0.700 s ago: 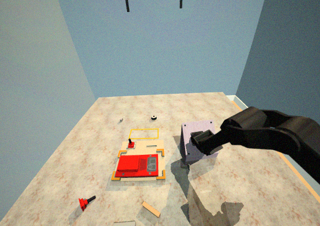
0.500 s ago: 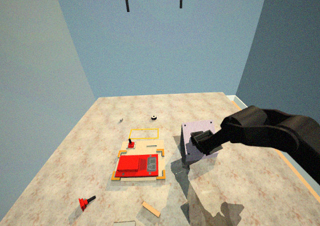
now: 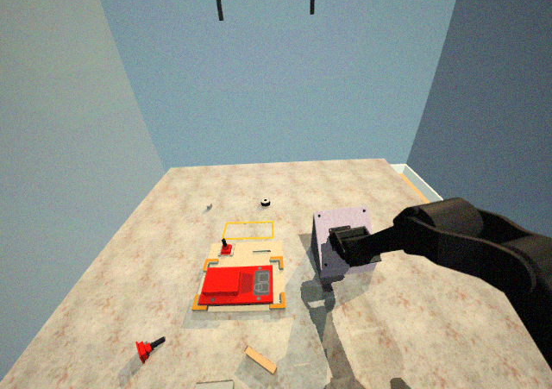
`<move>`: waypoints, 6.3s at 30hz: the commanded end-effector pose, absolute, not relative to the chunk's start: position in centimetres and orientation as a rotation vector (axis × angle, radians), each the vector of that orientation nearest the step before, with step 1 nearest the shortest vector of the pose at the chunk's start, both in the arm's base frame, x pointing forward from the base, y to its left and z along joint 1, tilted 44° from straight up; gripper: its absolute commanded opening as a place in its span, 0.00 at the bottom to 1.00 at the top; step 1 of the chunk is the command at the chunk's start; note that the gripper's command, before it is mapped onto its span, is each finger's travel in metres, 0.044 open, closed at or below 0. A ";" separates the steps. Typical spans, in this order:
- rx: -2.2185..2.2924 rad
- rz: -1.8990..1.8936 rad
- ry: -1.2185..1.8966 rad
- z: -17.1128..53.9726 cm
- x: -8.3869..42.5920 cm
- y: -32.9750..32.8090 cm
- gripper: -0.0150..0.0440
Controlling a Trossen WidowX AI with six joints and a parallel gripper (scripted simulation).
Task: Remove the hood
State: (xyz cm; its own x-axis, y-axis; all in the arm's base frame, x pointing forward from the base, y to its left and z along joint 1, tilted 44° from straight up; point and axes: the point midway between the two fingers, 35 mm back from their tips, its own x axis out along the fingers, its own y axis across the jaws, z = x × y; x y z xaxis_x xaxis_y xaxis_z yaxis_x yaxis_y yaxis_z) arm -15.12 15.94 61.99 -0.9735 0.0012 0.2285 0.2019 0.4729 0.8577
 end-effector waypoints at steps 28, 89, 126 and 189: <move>-1.067 0.218 -2.496 55.6 3.2 35.6 1.00; -0.146 1.083 0.784 15.5 41.1 12.5 1.00; 0.654 0.528 1.475 7.1 35.5 0.7 1.00; 0.655 0.529 1.474 4.2 35.5 3.4 1.00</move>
State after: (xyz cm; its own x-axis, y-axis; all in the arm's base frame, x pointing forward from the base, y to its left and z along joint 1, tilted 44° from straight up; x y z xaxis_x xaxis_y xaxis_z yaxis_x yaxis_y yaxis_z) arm 35.62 3.13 4.39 0.0431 0.6829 -0.7292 0.0646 0.7265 0.6842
